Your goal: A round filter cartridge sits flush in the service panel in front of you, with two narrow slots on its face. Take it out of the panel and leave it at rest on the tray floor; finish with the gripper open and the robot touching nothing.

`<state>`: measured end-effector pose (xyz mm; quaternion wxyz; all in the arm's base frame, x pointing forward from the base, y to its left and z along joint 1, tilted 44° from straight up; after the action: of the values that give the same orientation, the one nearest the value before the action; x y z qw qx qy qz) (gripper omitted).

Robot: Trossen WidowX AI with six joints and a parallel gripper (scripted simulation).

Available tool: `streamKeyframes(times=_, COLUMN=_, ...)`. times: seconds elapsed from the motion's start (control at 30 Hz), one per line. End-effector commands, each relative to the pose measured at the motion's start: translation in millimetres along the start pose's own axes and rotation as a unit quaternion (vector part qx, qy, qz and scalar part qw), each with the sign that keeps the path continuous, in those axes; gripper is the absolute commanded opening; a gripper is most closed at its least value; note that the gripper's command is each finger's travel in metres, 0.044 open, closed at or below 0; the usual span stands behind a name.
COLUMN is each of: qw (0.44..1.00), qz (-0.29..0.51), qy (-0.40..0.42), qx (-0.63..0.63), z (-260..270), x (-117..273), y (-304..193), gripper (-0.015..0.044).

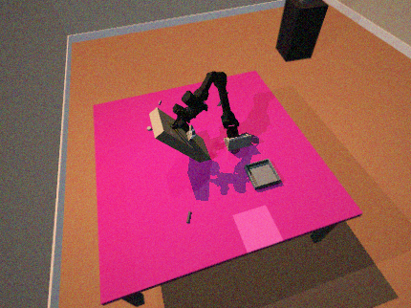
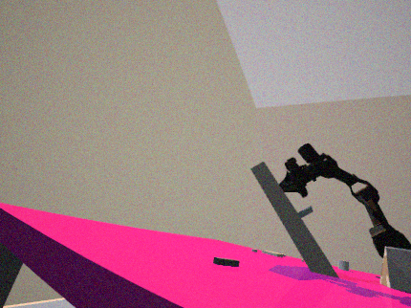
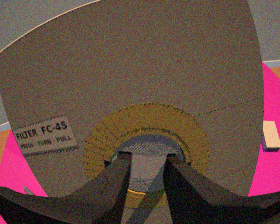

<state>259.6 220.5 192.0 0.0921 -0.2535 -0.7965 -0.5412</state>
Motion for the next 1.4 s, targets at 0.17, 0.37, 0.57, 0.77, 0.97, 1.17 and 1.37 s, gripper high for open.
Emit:
streamKeyframes(times=0.17, qw=1.000, qz=0.007, qy=0.000, qx=-0.005, z=-0.6, x=-7.9, y=-0.3, gripper=0.0000)
streamKeyframes(times=0.37, qw=1.000, qz=0.007, qy=0.000, qx=-0.005, z=-0.6, x=-7.9, y=-0.3, gripper=0.0000)
streamKeyframes(times=0.57, qw=1.000, qz=0.006, qy=0.001, qx=-0.001, z=2.4, x=14.9, y=-0.2, gripper=0.0000)
streamKeyframes(times=0.77, qw=1.000, qz=0.011, qy=0.002, qx=-0.003, z=3.5, x=42.2, y=-0.4, gripper=0.0000)
streamKeyframes(times=0.97, qw=1.000, qz=0.009, qy=0.000, qx=-0.003, z=0.6, x=69.1, y=0.0, gripper=0.0000)
streamKeyframes(times=1.17, qw=1.000, qz=0.009, qy=0.000, qx=-0.003, z=-0.1, x=72.0, y=-0.3, gripper=0.0000)
streamKeyframes(times=1.37, qw=1.000, qz=0.009, qy=0.000, qx=-0.003, z=-6.0, x=70.4, y=-14.6, gripper=0.0000)
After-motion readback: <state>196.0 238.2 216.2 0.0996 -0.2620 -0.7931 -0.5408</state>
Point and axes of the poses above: the point midway between the two fingers, 35 mm back from their tips, its own x axis back along the fingers, its own z axis across the jaws, y = z × x, the point moved 8 cm from there along x, back along the fingers, and after that the axes turned 5 degrees about -x, right-handed, at the moved point
